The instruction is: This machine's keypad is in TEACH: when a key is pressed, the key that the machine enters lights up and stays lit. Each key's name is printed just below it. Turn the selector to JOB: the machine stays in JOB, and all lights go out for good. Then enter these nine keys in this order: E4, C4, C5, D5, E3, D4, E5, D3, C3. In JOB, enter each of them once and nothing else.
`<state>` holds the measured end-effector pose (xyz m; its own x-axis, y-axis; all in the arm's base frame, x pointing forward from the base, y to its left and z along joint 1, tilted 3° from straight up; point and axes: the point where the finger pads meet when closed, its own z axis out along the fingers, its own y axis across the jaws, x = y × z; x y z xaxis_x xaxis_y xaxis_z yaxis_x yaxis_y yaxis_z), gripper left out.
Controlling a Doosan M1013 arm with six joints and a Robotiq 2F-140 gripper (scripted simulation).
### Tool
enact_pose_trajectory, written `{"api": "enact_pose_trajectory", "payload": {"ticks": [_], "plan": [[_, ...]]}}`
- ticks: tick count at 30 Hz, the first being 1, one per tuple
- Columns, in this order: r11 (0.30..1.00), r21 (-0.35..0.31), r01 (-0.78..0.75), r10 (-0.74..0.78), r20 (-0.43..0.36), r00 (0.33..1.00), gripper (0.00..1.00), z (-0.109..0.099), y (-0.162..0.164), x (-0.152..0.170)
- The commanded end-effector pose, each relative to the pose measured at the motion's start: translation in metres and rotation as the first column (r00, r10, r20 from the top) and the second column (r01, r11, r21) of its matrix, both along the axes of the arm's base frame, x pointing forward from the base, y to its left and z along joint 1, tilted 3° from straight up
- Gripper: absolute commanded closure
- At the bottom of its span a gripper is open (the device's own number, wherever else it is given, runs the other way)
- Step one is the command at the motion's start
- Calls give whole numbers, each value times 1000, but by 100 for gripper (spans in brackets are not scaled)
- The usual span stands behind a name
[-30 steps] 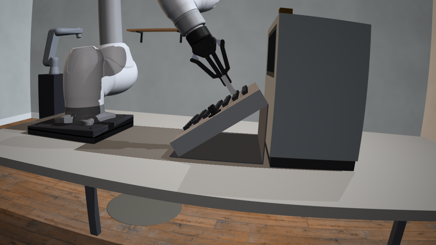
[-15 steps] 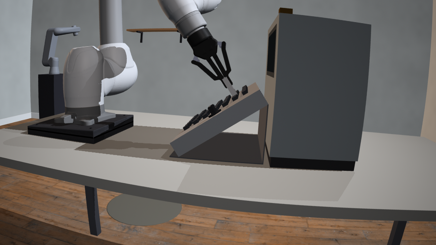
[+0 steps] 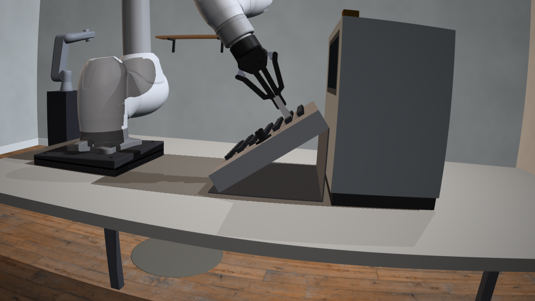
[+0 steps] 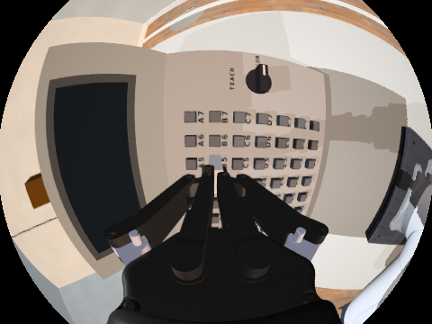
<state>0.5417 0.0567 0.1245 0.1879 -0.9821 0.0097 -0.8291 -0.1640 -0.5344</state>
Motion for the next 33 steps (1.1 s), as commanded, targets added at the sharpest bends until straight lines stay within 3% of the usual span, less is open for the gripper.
{"api": "enact_pose_trajectory", "payload": {"ticks": [1, 33], "plan": [[1000, 0, 0, 0, 0, 1000, 100, 0, 0, 0], [1000, 0, 0, 0, 0, 1000, 100, 6, -1, -4]]}}
